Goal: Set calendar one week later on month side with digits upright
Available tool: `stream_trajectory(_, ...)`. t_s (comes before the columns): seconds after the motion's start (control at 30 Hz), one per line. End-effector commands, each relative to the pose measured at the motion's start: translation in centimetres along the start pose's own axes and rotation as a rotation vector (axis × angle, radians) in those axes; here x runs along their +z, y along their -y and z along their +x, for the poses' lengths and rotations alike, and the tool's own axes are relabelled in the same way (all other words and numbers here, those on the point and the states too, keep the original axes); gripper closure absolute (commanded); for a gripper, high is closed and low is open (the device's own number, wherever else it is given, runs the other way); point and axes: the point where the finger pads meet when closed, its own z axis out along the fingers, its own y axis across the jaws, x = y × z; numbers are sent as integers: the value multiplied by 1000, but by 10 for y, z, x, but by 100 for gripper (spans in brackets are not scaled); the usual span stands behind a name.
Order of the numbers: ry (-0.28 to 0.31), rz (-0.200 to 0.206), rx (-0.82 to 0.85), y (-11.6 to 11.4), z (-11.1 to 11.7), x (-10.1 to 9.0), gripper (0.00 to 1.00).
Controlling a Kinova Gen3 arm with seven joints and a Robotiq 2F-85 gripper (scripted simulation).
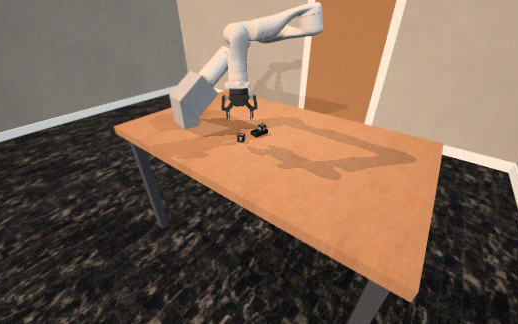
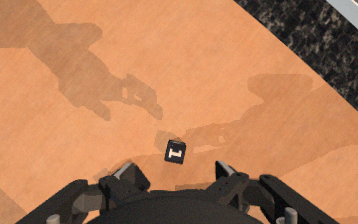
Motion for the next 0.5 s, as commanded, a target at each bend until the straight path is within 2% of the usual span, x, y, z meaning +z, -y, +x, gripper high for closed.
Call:
stream_trajectory(0.0,1,-2,47,0,0,0,0)
stream_trajectory(0.47,0,-2,212,0,0,-2,0)
